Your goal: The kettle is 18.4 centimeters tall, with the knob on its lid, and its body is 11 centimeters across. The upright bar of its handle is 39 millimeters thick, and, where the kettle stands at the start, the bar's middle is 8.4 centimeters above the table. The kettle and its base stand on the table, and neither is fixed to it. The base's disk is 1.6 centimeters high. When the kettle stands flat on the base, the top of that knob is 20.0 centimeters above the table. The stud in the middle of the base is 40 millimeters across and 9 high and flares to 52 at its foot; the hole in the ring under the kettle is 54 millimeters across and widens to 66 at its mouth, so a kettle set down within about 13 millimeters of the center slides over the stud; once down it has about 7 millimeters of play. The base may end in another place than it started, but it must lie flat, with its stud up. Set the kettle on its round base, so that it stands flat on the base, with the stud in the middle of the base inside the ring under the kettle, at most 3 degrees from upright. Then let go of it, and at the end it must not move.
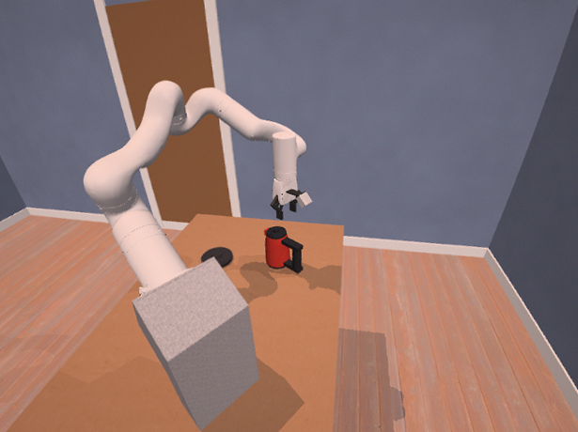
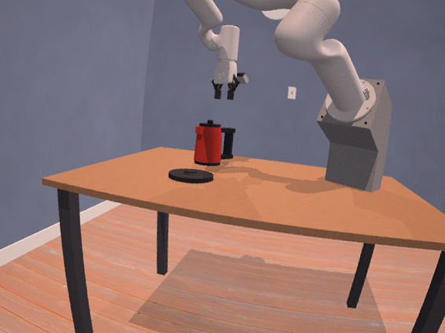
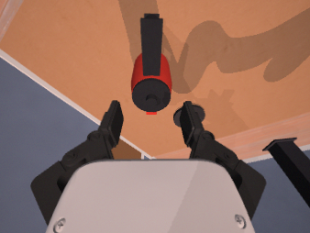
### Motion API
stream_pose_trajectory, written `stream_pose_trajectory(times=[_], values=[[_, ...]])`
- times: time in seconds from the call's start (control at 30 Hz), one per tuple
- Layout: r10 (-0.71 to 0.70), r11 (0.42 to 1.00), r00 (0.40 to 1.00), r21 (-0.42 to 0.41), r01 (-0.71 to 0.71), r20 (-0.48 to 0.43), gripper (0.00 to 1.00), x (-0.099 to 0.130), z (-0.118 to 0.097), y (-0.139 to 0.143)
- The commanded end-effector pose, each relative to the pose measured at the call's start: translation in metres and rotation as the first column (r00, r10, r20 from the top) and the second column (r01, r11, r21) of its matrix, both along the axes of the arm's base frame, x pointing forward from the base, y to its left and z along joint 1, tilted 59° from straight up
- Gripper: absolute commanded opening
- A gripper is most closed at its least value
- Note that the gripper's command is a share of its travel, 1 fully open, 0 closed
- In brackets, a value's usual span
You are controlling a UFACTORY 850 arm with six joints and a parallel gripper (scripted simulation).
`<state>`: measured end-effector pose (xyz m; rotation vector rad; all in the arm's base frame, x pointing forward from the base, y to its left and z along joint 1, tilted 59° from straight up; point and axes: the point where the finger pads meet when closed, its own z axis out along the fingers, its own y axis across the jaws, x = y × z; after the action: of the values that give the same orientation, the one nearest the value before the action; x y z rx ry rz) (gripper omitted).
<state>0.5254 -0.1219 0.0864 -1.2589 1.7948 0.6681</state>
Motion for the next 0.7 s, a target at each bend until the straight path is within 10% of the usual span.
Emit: stream_pose_trajectory(times=[0.0, 0.67], values=[[-0.001, 1.0, 1.0, -0.001, 0.001, 0.001, 0.81, 0.003, -0.004, 0.006], [-0.001, 1.0, 1.0, -0.001, 0.001, 0.001, 0.81, 0.029, -0.046, 0.07]])
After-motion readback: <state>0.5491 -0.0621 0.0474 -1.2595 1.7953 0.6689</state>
